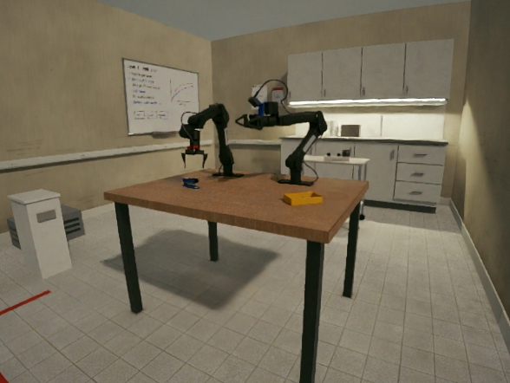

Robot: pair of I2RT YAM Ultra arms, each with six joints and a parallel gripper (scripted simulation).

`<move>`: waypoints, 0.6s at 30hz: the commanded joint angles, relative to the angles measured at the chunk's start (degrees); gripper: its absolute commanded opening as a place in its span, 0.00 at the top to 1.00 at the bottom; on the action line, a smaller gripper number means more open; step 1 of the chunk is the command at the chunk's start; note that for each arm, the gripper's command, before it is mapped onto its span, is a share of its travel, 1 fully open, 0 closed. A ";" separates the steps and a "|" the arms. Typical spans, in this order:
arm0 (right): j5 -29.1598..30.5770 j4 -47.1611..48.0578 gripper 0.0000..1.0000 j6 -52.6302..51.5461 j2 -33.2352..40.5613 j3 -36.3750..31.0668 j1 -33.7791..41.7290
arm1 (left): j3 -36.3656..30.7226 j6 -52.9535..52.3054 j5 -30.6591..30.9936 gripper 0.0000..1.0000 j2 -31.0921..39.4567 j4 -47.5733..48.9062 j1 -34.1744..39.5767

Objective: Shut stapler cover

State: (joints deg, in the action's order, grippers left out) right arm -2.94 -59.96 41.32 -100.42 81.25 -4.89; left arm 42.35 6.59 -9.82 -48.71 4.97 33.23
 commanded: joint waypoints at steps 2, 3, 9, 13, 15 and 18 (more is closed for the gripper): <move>0.09 6.86 0.00 -10.09 5.93 -5.53 -1.03 | 5.13 -2.95 3.95 0.00 -2.69 -2.31 -7.60; 0.22 7.69 0.00 -11.86 7.32 -6.98 -1.20 | 6.27 -3.44 4.47 0.00 -3.32 -2.72 -9.99; 1.34 11.56 0.00 -19.88 14.60 -14.17 -1.43 | 12.83 -5.80 7.75 0.00 -7.64 -4.33 -23.30; 2.15 12.75 0.00 -21.93 17.11 -16.60 -1.34 | 15.96 -6.61 9.40 0.00 -9.92 -4.90 -29.03; 2.25 12.84 0.00 -21.98 17.51 -17.00 -1.31 | 16.70 -6.80 9.68 0.00 -10.40 -5.05 -30.47; 2.46 12.31 0.00 -21.60 17.80 -17.36 -1.20 | 17.76 -7.00 10.17 0.00 -11.16 -5.27 -32.23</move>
State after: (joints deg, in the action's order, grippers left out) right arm -1.17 -49.23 21.08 -84.38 64.69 -5.85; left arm 57.80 0.58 -1.26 -59.11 0.69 2.46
